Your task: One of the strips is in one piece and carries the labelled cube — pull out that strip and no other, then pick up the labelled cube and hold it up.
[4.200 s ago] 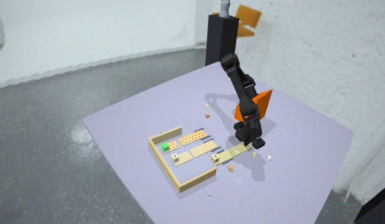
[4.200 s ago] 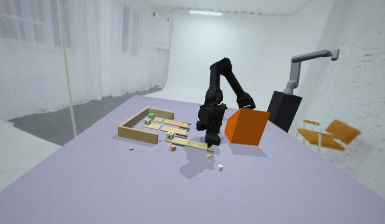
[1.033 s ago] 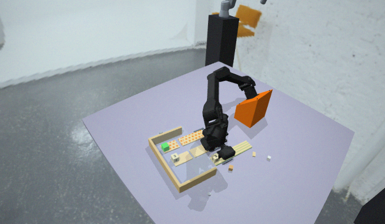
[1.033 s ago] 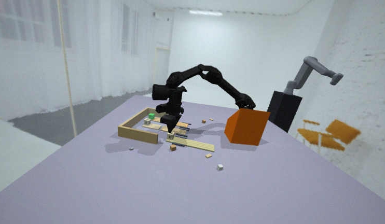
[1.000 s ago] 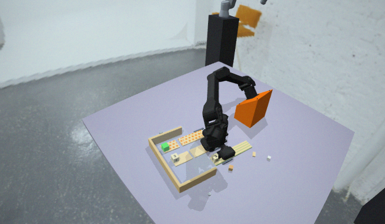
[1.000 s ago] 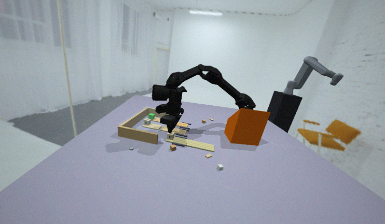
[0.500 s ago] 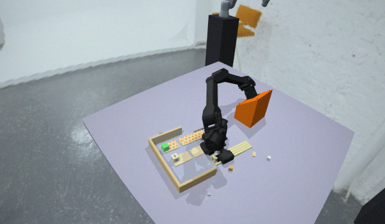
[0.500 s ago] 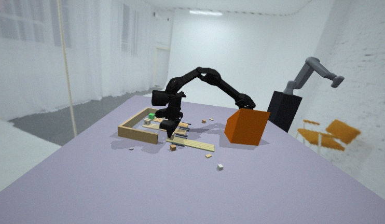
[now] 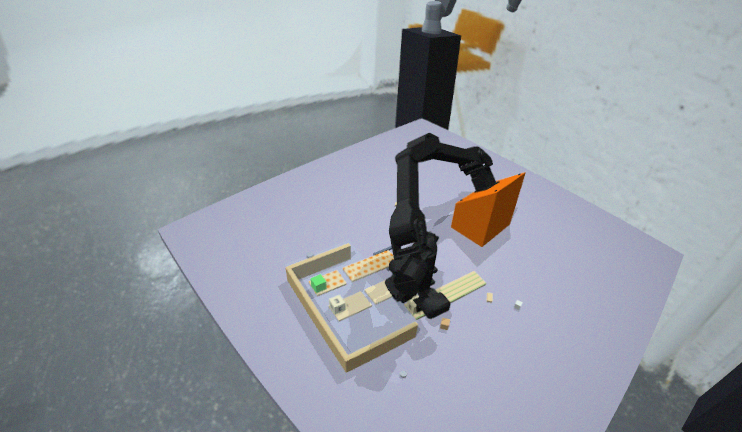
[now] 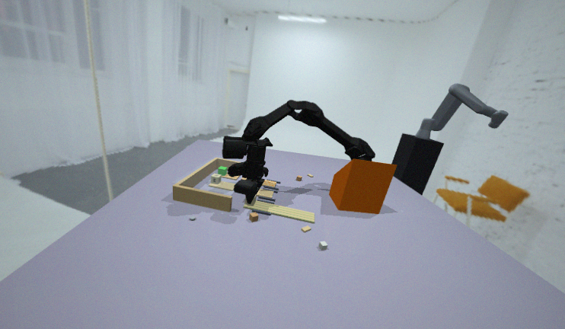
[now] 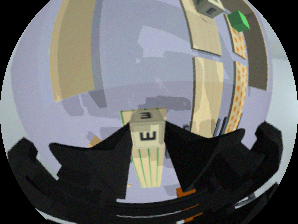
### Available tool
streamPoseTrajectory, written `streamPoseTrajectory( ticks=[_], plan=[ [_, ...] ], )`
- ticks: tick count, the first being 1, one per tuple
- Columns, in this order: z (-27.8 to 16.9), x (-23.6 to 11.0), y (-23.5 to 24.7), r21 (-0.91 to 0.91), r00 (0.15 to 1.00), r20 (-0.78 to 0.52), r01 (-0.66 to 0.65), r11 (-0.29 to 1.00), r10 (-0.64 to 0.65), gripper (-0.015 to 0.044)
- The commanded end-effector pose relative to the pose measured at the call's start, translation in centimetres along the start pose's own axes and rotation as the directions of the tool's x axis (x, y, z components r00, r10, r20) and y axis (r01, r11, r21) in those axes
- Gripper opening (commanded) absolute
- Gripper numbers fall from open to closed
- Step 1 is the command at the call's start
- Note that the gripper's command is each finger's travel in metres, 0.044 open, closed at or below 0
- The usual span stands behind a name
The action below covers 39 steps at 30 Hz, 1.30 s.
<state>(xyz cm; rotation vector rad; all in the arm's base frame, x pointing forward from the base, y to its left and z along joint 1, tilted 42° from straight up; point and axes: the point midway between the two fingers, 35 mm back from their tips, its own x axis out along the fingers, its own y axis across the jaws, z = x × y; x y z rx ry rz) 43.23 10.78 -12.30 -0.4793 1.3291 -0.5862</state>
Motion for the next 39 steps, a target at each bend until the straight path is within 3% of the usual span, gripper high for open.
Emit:
streamPoseTrajectory(
  ticks=[1, 4, 8, 28, 39],
  plan=[
    [0.0, -0.1, 0.0, 0.000, 1.000, 0.001, -0.001, 1.000, 0.001, 0.0112],
    [0.0, -0.1, 0.0, 0.000, 1.000, 0.001, -0.001, 1.000, 0.001, 0.0092],
    [-0.1, -0.2, 0.0, -0.001, 1.000, 0.001, -0.001, 1.000, 0.001, 0.0000],
    [-5.2, -4.1, -2.6, -0.008, 1.000, 0.003, 0.002, 1.000, -0.002, 0.0000],
    [-7.2, -4.3, -3.5, -0.009, 1.000, 0.003, 0.002, 1.000, -0.002, 0.0000]
  ],
)
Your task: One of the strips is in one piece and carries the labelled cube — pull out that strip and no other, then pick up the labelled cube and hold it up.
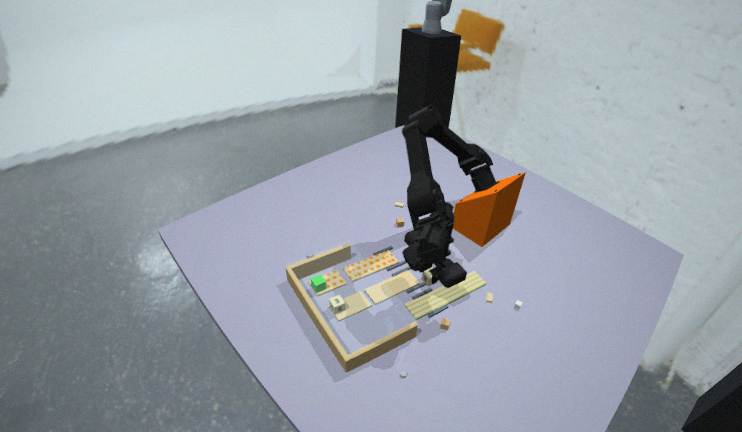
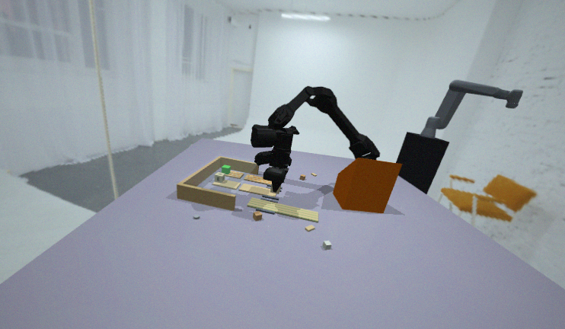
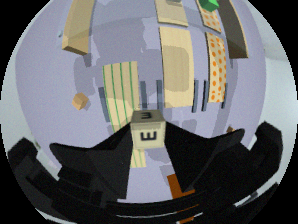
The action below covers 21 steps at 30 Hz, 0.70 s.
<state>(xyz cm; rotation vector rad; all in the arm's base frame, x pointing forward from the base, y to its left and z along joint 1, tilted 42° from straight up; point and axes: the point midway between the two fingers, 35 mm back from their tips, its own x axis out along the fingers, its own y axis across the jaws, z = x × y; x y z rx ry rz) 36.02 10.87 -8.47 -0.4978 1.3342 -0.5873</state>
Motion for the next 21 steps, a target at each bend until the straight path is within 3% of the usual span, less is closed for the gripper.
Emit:
streamPoseTrajectory(
  ticks=[1, 21],
  plan=[
    [-1.1, -0.4, -0.4, 0.005, 1.000, 0.005, -0.009, 1.000, 0.009, 0.0000],
    [-7.1, -0.2, -3.5, 0.002, 1.000, 0.002, -0.008, 1.000, 0.008, 0.0000]
  ],
)
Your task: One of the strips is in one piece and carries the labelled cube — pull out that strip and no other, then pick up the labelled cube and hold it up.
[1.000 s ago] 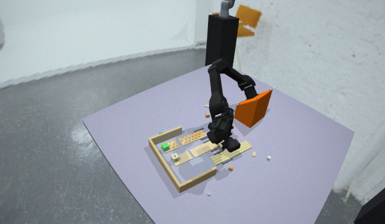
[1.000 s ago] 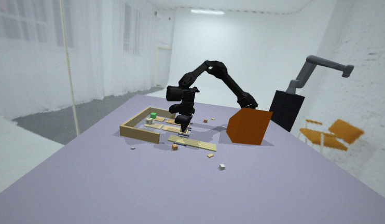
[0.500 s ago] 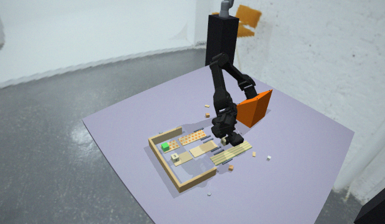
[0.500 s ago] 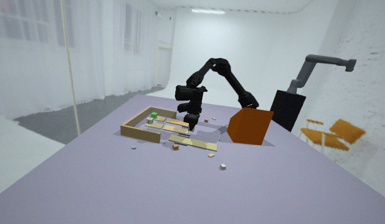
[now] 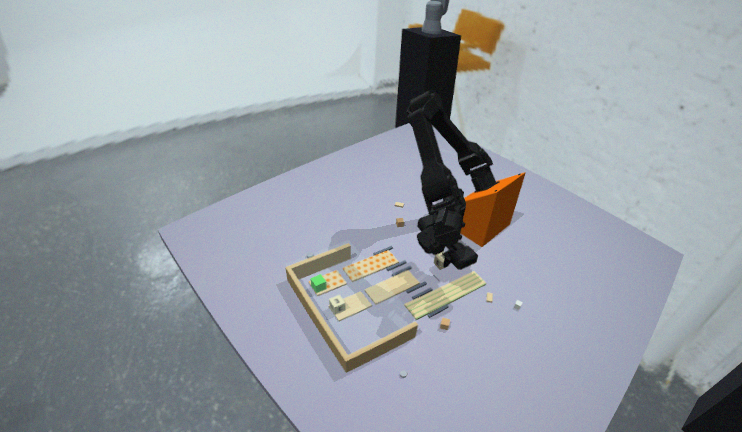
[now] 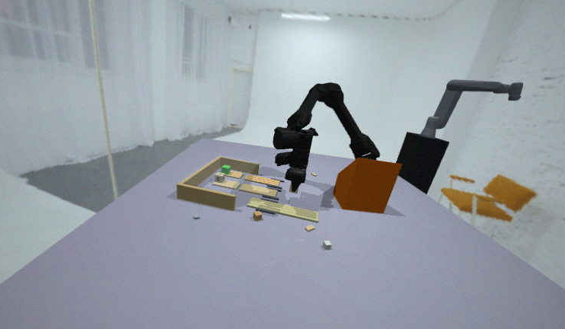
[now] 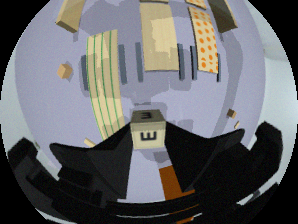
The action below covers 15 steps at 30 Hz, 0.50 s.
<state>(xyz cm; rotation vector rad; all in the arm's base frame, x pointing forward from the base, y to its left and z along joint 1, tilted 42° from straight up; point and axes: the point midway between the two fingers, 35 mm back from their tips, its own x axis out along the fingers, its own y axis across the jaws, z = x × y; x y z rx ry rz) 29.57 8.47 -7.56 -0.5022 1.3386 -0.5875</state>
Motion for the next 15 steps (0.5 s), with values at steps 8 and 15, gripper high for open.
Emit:
streamPoseTrajectory(
  ticks=[8, 15],
  plan=[
    [-1.0, -3.7, -0.4, 0.007, 1.000, 0.005, -0.011, 1.000, 0.011, 0.0000],
    [-1.0, -3.8, -0.4, 0.007, 1.000, 0.005, -0.011, 1.000, 0.011, 0.0000]
  ],
)
